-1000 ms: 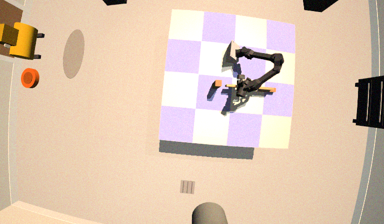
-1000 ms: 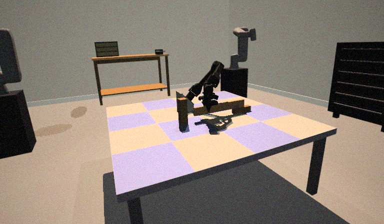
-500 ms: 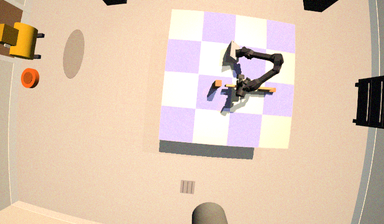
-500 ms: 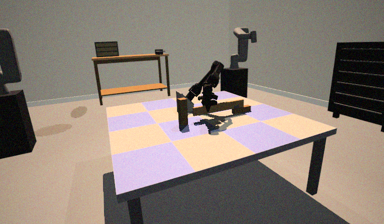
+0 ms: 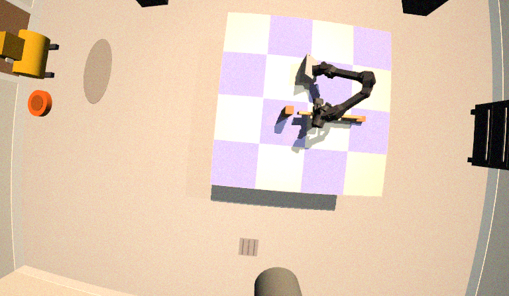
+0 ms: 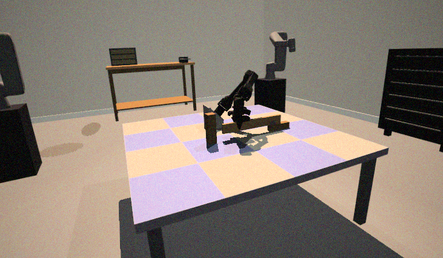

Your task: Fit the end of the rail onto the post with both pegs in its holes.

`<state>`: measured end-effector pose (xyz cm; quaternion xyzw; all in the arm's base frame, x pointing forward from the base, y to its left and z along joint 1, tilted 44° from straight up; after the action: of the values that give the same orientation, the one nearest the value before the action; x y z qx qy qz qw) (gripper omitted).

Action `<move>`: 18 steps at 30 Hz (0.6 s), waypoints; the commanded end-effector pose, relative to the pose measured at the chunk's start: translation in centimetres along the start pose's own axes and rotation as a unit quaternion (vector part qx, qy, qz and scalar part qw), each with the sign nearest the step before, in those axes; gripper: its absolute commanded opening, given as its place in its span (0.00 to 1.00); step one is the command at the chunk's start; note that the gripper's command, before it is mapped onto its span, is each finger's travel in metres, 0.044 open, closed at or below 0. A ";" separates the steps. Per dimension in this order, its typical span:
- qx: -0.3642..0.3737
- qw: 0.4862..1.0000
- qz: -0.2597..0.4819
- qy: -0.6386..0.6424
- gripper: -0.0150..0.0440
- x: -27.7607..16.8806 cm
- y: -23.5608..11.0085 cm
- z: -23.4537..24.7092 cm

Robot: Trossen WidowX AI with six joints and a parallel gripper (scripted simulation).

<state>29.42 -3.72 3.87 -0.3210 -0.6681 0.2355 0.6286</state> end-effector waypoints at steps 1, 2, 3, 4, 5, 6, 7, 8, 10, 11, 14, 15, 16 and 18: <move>-0.006 1.000 0.002 -0.001 0.25 -0.3 -0.3 -0.2; -0.006 1.000 0.002 -0.001 0.25 -0.4 -0.3 -0.2; -0.006 1.000 0.002 -0.001 0.25 -0.4 -0.3 -0.2; -0.006 1.000 0.002 -0.001 0.25 -0.4 -0.3 -0.2; -0.006 1.000 0.002 -0.001 0.25 -0.5 -0.3 -0.2; -0.006 1.000 0.002 -0.001 0.25 -0.5 -0.4 -0.2; -0.006 1.000 0.002 -0.001 0.25 -0.5 -0.4 -0.2; -0.006 1.000 0.002 -0.001 0.25 -0.5 -0.4 -0.2; -0.006 1.000 0.002 -0.001 0.25 -0.6 -0.4 -0.2; -0.006 1.000 0.002 -0.001 0.25 -0.6 -0.4 -0.2; -0.006 1.000 0.003 -0.001 0.25 -0.7 -0.4 -0.1; -0.006 1.000 0.003 -0.001 0.25 -0.8 -0.4 -0.1; -0.006 1.000 0.003 -0.001 0.25 -0.8 -0.4 -0.1; -0.006 1.000 0.003 -0.001 0.25 -0.9 -0.4 -0.1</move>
<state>29.41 -4.20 3.51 -0.3217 -0.6682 0.2361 0.6279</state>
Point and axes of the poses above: the point midway between the two fingers, 35 mm back from their tips, its own y axis out along the fingers, its own z axis across the jaws, x = y × z, the point moved 1 cm from there along -y, back along the fingers, and after that the axes turned 3 degrees about -y, right-handed, at the moved point
